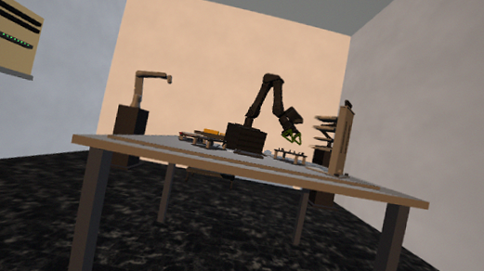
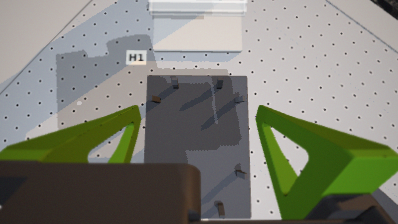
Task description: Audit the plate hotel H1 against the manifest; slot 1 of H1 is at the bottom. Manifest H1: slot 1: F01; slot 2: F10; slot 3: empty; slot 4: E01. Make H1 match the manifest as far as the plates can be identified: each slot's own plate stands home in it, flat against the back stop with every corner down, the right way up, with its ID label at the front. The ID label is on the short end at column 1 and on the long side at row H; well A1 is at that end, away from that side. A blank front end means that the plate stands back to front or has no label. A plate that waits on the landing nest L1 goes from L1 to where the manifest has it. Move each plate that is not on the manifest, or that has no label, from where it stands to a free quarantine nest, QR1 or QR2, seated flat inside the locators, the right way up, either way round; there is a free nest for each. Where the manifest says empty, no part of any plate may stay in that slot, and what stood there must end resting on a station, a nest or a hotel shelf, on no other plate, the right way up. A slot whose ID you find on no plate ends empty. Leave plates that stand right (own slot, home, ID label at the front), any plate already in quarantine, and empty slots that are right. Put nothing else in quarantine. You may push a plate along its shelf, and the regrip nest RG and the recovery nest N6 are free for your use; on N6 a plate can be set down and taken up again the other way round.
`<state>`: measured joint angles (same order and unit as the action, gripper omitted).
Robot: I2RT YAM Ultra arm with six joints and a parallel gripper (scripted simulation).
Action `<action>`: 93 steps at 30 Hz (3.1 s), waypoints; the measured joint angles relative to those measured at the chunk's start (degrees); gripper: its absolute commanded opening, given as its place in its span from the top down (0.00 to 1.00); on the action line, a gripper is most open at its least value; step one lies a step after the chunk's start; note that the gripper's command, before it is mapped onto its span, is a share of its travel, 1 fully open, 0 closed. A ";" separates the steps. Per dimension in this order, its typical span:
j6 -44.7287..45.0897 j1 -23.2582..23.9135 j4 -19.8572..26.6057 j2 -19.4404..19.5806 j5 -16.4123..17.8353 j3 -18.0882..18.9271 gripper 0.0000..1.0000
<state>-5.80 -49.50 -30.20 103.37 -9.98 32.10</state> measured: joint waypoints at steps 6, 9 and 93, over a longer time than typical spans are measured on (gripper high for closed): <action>0.07 0.07 -2.01 1.79 0.07 -0.15 0.00; 0.09 0.07 -2.95 1.84 0.07 -0.13 0.00; 0.79 1.18 -1.49 5.60 0.92 6.86 0.00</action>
<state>-5.02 -48.31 -31.68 108.97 -9.06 38.96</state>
